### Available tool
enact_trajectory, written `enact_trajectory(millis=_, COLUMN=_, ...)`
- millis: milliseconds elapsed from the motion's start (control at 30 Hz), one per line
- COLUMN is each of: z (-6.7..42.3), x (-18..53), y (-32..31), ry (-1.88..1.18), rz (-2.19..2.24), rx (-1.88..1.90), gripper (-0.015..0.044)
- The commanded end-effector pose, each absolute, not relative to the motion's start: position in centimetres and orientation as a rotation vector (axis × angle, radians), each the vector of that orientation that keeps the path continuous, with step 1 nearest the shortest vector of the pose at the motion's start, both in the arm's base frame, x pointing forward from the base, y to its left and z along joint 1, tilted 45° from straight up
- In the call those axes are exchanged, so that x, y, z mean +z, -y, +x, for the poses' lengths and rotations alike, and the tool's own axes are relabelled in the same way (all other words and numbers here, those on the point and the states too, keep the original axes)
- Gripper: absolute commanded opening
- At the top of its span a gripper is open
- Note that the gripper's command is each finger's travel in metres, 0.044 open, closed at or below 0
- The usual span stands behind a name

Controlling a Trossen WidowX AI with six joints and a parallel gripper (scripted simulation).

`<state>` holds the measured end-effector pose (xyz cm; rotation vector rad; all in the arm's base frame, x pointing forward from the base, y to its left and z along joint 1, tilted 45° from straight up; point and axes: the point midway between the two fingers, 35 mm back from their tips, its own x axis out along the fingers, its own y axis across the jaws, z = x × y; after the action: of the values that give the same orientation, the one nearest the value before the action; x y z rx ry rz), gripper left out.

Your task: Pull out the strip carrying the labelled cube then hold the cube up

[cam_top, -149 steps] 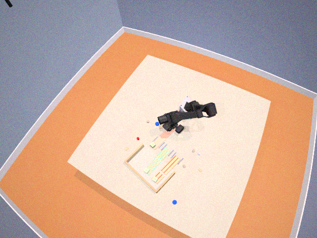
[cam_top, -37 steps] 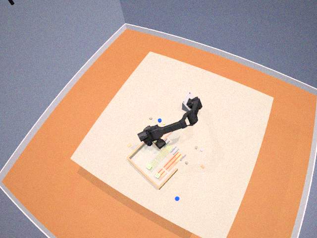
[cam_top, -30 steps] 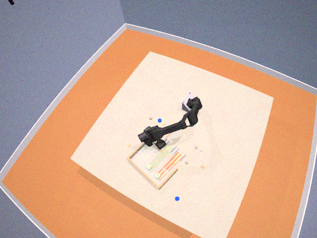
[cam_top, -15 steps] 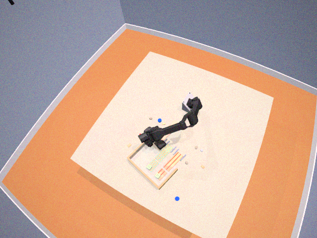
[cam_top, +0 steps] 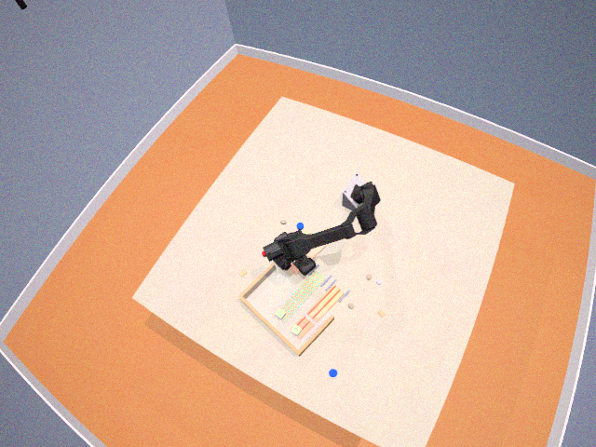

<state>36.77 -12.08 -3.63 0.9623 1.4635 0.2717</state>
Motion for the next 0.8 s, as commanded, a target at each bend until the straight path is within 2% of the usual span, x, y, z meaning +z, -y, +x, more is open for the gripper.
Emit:
enact_trajectory(millis=0, z=34.7, x=-2.4, y=12.7, ry=-1.459, rz=0.961, rx=0.265, gripper=0.0)
enact_trajectory(millis=767, z=28.4, x=-1.1, y=11.4, ry=-1.462, rz=0.966, rx=0.264, gripper=0.0)
